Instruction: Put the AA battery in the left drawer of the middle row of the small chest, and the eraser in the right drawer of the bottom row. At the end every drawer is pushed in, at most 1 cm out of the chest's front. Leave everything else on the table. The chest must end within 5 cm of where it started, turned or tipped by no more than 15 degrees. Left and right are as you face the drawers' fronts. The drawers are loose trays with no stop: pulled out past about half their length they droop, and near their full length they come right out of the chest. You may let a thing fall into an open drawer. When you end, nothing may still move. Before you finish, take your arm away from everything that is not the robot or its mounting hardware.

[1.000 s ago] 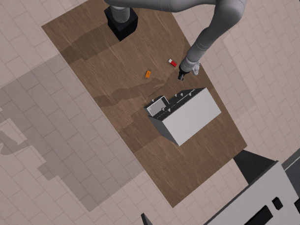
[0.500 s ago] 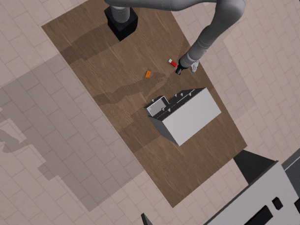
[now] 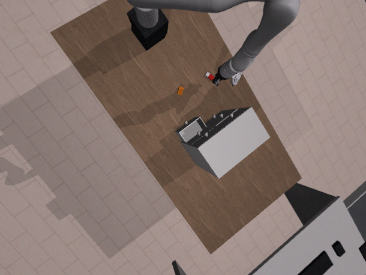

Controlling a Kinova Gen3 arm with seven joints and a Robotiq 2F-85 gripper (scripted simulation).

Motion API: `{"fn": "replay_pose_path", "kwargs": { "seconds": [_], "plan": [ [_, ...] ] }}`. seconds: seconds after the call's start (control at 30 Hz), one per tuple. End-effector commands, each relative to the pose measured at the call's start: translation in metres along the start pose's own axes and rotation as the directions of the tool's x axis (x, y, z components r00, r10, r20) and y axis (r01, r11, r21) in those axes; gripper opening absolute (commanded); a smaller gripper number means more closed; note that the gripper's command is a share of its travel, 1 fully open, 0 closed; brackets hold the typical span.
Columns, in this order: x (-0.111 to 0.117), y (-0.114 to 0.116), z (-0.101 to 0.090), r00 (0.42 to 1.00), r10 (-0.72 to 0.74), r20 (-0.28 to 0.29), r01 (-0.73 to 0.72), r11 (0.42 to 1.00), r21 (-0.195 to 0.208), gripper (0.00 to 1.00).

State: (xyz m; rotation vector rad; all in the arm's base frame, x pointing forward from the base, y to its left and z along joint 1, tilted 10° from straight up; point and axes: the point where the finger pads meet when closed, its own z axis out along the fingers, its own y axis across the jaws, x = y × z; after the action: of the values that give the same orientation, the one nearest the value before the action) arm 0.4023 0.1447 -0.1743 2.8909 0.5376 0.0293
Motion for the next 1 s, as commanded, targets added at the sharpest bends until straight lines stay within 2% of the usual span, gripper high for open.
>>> {"fn": "replay_pose_path", "kwargs": {
  "seconds": [0.0,0.43,0.97],
  "plan": [
    [0.000,-0.001,0.000,1.000,0.000,0.000,0.000,1.000,0.001,0.33],
    [-0.010,-0.014,0.001,0.998,0.046,0.037,-0.047,0.999,0.022,0.33],
    [-0.012,-0.017,0.001,0.997,0.060,0.048,-0.061,0.998,0.028,0.33]
  ]
}}
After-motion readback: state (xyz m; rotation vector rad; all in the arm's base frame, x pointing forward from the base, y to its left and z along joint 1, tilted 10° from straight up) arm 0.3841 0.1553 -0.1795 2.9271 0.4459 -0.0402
